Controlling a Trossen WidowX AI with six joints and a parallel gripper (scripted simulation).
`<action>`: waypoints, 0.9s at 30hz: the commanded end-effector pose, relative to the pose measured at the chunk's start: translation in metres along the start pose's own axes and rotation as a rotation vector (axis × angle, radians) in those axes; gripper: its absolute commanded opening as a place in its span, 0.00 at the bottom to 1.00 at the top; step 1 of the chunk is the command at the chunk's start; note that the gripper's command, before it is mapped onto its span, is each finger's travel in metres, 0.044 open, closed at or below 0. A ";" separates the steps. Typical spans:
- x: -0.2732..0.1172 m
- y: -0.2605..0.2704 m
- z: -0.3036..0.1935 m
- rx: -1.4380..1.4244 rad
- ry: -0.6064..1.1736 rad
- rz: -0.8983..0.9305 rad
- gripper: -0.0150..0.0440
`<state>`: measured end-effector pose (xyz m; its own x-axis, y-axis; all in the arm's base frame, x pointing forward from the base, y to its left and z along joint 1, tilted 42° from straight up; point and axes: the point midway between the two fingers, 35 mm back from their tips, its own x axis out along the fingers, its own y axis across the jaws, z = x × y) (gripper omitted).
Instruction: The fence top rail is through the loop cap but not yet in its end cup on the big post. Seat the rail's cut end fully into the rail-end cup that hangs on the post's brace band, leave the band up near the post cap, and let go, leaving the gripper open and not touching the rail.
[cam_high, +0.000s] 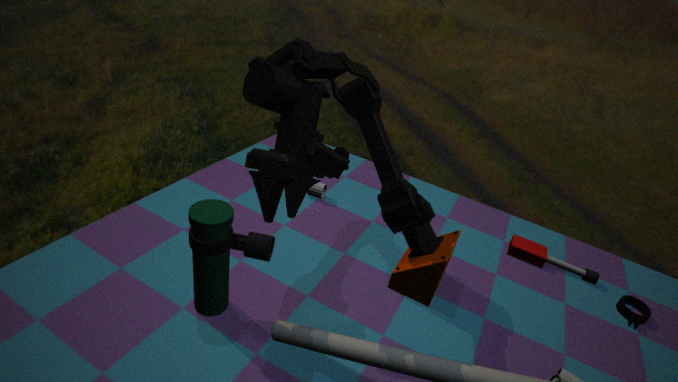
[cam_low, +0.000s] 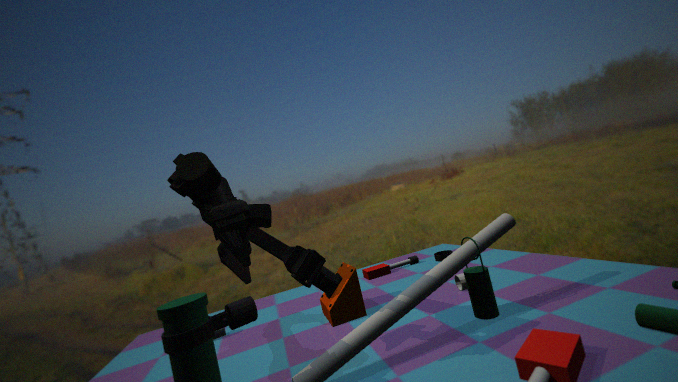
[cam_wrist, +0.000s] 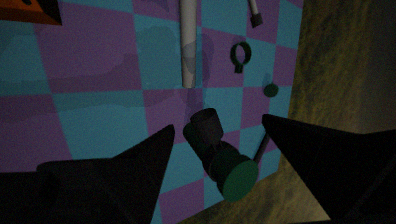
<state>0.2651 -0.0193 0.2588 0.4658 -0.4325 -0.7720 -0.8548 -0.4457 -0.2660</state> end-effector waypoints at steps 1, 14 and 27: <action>-0.011 0.004 -0.017 -0.235 0.000 -0.050 1.00; 0.008 0.013 -0.019 -0.234 0.001 -0.051 1.00; 0.024 0.014 -0.020 -0.234 0.002 -0.051 1.00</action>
<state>0.2666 -0.0501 0.2552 0.5142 -0.4086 -0.7541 -0.7551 -0.6327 -0.1720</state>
